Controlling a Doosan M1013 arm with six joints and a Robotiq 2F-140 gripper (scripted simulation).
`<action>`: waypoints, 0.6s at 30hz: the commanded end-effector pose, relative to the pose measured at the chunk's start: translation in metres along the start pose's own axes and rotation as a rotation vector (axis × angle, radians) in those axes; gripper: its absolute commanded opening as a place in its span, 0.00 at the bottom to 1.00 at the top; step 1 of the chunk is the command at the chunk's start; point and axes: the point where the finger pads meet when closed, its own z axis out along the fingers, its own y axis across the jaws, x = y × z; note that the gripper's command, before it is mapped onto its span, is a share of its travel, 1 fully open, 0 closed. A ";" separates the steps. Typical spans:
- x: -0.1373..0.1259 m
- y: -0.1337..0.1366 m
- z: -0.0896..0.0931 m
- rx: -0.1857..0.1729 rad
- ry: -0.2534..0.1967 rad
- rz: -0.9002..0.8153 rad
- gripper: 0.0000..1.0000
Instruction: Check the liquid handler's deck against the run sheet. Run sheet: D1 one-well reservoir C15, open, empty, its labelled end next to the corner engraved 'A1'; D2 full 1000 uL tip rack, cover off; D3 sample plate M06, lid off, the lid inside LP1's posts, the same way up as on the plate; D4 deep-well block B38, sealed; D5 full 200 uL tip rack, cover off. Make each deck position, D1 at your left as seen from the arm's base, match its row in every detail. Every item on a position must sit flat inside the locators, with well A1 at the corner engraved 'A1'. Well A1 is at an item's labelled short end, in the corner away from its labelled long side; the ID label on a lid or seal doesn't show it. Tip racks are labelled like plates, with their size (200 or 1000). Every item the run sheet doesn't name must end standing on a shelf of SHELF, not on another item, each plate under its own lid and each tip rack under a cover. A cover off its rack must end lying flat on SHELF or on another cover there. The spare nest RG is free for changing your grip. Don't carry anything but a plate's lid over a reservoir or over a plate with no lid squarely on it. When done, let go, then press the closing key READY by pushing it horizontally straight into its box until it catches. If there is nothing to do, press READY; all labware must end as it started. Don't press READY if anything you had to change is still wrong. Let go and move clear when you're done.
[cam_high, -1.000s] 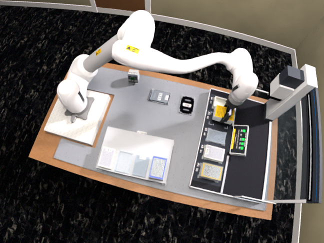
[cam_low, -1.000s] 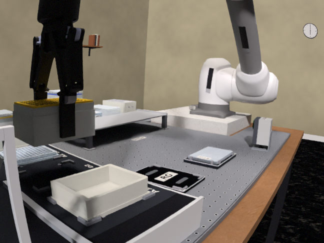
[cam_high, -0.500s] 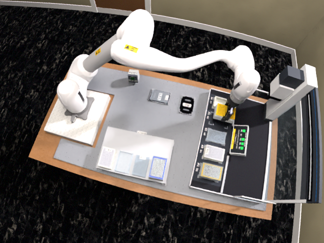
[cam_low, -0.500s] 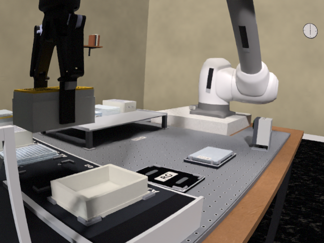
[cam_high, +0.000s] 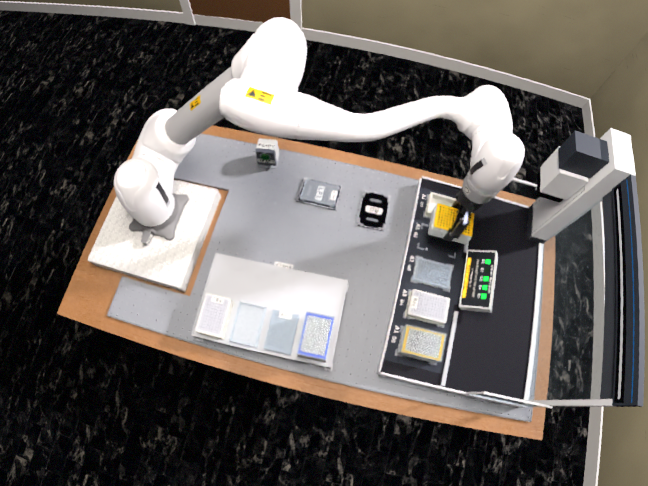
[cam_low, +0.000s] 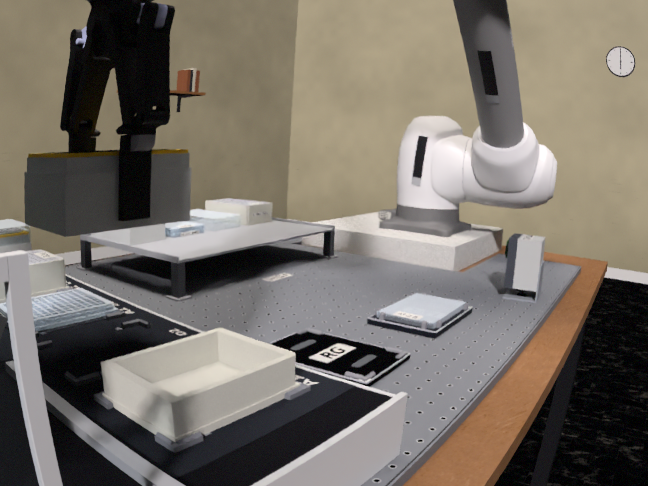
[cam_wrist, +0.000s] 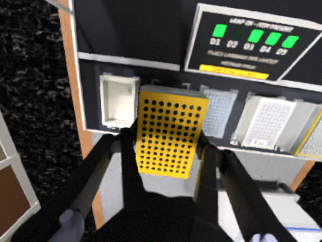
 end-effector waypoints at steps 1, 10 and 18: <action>0.000 0.000 -0.007 0.001 0.002 0.000 0.10; 0.000 0.000 -0.019 0.001 0.002 0.000 0.10; 0.000 0.000 -0.032 0.001 0.002 0.000 0.10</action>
